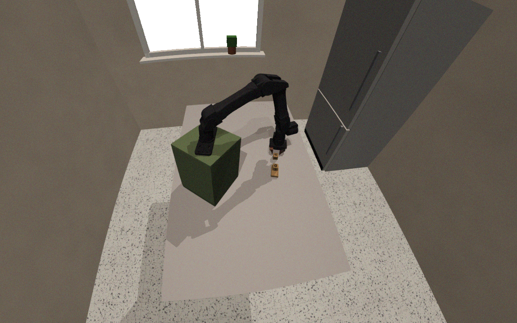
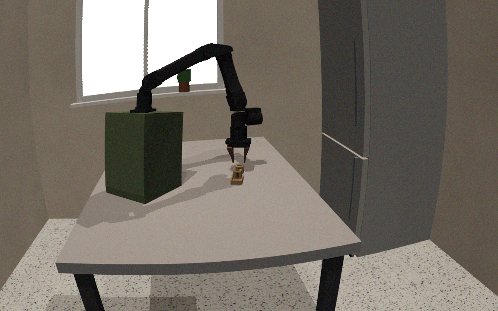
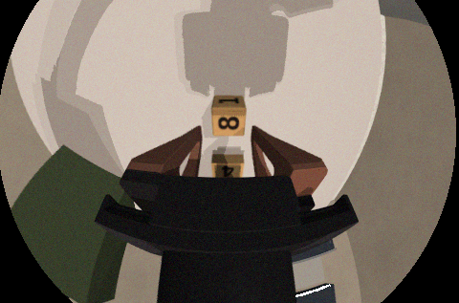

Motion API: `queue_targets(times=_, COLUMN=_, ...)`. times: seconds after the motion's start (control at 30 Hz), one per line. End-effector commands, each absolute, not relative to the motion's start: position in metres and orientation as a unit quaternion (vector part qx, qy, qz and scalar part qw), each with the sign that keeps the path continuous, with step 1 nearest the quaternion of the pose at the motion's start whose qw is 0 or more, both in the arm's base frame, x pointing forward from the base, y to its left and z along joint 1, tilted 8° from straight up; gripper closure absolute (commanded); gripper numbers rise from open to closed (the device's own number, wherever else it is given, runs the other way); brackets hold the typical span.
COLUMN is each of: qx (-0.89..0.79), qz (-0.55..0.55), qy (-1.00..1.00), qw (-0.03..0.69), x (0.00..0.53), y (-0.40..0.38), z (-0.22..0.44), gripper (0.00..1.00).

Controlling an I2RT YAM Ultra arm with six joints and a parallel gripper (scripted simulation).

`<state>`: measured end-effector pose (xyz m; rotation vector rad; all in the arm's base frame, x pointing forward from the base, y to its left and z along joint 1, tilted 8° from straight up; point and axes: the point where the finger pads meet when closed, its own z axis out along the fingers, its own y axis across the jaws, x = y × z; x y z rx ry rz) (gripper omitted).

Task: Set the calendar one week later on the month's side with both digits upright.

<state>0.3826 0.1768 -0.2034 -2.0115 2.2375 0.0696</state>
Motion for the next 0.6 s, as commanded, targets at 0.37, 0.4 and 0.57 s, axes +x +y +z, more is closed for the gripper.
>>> queue_targets(times=0.37, qx=-0.667, qz=0.020, qy=0.742, qw=0.074, x=0.3887, y=0.1794, z=-0.2029, gripper=0.53)
queue_targets(times=0.4, qx=-0.667, qz=0.020, qy=0.742, qw=0.074, x=0.3887, y=0.1794, z=-0.2030, gripper=0.53)
queue_targets(times=0.57, qx=-0.667, qz=0.020, qy=0.742, qw=0.074, x=0.3887, y=0.1794, z=-0.2030, gripper=0.53)
